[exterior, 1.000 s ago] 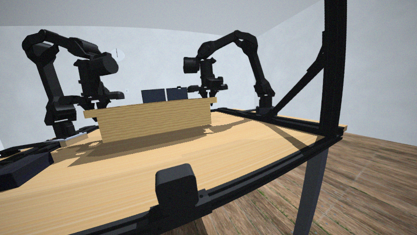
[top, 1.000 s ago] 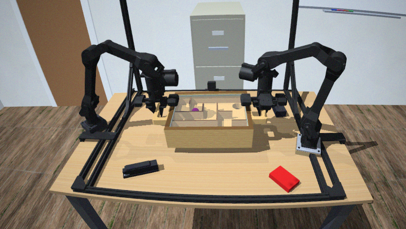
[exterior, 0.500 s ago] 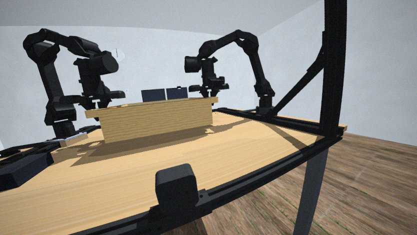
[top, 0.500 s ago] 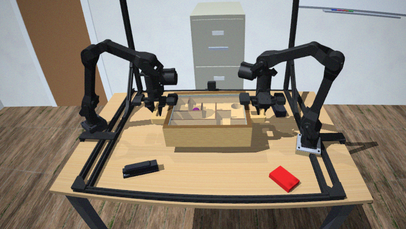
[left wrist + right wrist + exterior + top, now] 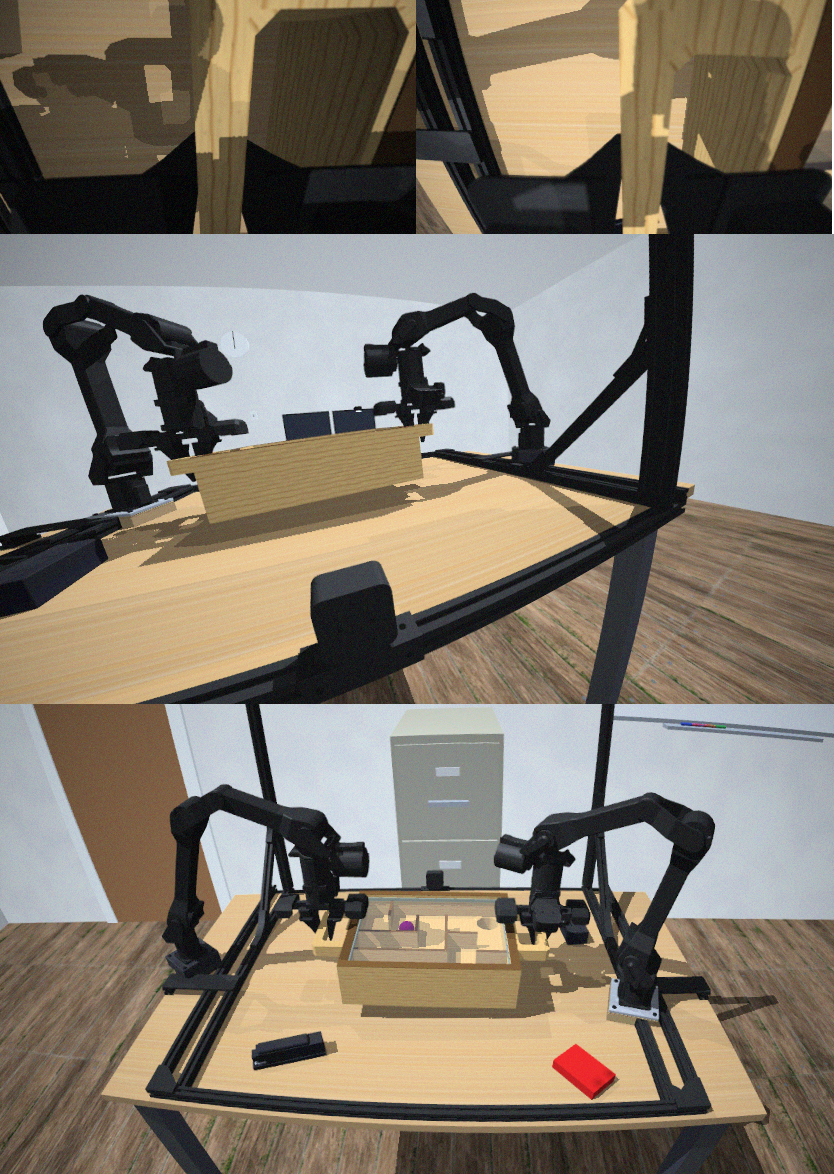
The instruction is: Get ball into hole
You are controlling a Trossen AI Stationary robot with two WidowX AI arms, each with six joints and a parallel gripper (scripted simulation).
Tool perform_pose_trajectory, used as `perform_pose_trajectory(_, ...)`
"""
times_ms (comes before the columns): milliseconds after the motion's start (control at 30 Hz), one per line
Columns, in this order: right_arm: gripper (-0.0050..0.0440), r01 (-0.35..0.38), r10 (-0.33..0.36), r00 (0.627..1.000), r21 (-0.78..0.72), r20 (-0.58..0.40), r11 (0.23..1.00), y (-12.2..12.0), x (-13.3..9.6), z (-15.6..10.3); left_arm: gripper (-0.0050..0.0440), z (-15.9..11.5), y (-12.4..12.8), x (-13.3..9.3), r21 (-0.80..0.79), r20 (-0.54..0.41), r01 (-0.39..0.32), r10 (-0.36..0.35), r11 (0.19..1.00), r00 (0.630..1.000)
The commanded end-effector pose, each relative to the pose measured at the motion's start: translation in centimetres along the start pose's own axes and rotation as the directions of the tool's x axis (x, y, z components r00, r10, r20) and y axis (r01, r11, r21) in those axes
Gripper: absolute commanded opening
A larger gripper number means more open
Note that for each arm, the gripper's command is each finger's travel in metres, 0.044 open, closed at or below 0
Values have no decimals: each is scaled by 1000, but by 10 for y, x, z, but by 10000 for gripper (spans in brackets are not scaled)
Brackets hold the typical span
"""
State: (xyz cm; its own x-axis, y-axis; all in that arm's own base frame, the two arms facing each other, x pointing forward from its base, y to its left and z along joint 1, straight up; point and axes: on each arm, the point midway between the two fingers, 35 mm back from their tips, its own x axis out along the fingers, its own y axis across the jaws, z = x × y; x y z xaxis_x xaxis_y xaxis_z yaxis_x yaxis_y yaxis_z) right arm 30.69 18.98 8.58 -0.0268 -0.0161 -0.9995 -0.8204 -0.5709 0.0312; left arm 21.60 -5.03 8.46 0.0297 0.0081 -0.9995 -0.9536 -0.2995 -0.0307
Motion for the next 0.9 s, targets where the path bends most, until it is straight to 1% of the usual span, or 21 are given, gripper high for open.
perform_pose_trajectory(0, 20, 16, -16, 1000, -2, -24, 1000, 3, 6, 2, 20, -2, -3, -5, -1, 23, -15, 15, 1000, 1000)
perform_pose_trajectory(233, 20, 71, -71, 997, -2, -31, 997, 4, 18, 3, 20, -2, -6, -18, -1, 31, -71, 71, 997, 997)
perform_pose_trajectory(300, 20, 71, -71, 997, -2, -31, 997, 4, 18, 3, 20, -2, -6, -18, -1, 31, -71, 71, 997, 997)
perform_pose_trajectory(433, 20, 51, -51, 998, -2, -24, 999, 4, 13, 2, 20, -2, -5, -13, -1, 23, -50, 50, 999, 998)
perform_pose_trajectory(600, 20, -7, 7, 1000, -2, 13, 1000, 2, 0, 1, 20, -1, -2, -1, -1, -14, 7, -7, 1000, 1000)
perform_pose_trajectory(700, 20, -9, 9, 999, -2, 31, 1000, 2, 0, 0, 20, 0, -2, 0, -1, -32, 9, -9, 1000, 999)
perform_pose_trajectory(867, 20, -8, 8, 999, -2, 33, 1000, 2, 0, 0, 20, 0, -2, 0, -1, -34, 8, -8, 1000, 999)
